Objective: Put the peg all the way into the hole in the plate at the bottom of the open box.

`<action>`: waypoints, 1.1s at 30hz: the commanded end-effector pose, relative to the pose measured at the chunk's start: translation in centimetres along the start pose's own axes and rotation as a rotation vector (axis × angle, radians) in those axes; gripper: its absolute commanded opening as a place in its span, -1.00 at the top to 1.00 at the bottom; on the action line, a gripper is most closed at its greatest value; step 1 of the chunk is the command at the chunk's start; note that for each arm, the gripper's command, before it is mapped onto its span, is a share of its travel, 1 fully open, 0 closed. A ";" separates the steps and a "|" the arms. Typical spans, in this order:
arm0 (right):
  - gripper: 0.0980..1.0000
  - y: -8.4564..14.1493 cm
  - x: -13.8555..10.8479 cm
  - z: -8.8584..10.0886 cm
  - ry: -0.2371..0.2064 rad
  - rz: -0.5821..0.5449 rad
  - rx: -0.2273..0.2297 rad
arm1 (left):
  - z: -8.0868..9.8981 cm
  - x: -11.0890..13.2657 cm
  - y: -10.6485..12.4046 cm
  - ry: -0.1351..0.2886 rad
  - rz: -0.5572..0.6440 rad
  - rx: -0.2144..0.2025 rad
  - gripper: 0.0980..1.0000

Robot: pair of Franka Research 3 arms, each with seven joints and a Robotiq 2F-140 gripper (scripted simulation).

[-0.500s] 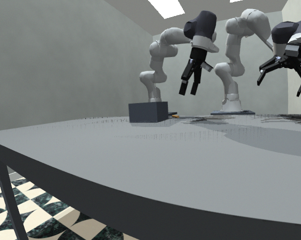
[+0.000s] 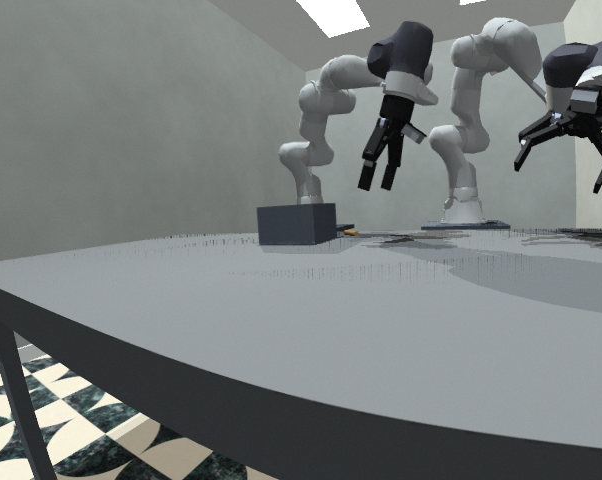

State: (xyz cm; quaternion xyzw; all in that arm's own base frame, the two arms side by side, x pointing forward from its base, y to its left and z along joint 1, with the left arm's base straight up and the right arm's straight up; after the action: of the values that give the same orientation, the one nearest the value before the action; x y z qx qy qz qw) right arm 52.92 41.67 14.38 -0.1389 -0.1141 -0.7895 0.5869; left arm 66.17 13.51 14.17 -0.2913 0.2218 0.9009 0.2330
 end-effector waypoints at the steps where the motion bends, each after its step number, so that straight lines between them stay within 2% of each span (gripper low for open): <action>1: -1.00 0.0 0.0 0.0 0.000 0.000 0.000 | 0.0 0.0 0.0 0.000 0.000 0.000 -1.00; 5: -1.00 -0.2 -0.2 0.2 0.008 0.003 -0.001 | 0.3 0.0 -0.1 0.000 0.001 -0.002 -1.00; 8: -1.00 -1.3 -1.5 1.2 0.055 0.022 -0.005 | 1.8 0.3 -1.0 -0.004 0.011 -0.012 -1.00; 10: -1.00 -2.8 -3.2 2.8 0.122 0.046 -0.011 | 3.9 0.8 -2.1 -0.009 0.025 -0.027 -1.00; 12: -1.00 -4.9 -5.4 5.2 0.218 0.075 -0.021 | 7.1 1.7 -3.5 -0.019 0.047 -0.049 -1.00; 15: -1.00 -5.9 -6.3 6.3 0.259 0.085 -0.025 | 12.3 3.5 -5.6 -0.042 0.091 -0.092 -1.00; 16: -1.00 -5.9 -6.3 6.3 0.259 0.085 -0.025 | 13.6 4.0 -6.1 -0.046 0.098 -0.098 -1.00; 17: -1.00 -5.9 -6.3 6.3 0.259 0.085 -0.025 | 14.5 4.4 -6.4 -0.050 0.106 -0.105 -1.00; 19: -1.00 -5.9 -6.3 6.3 0.259 0.085 -0.025 | 14.5 4.4 -6.4 -0.050 0.106 -0.105 -1.00; 20: -1.00 -6.7 -7.1 7.3 0.298 0.094 -0.030 | 16.8 5.4 -7.1 -0.062 0.126 -0.123 -1.00; 33: -1.00 -9.2 -9.2 10.8 0.422 0.115 -0.043 | 24.0 8.9 -8.6 -0.102 0.198 -0.182 -1.00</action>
State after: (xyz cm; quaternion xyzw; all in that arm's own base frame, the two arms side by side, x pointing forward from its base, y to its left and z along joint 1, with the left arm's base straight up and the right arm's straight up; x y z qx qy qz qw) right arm 47.39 54.85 20.32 -0.0108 0.0218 -0.7714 0.6359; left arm 55.59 35.19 23.42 -0.2553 0.1466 0.9441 0.1482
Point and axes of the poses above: on each arm, the point where the finger pads meet when closed, its own z axis back along the fingers, its own y axis across the jaws, x = y × z, the point moved 1 cm from there along z, back along the fingers, and after that the axes turned 7 degrees about -z, right-handed, at the moved point
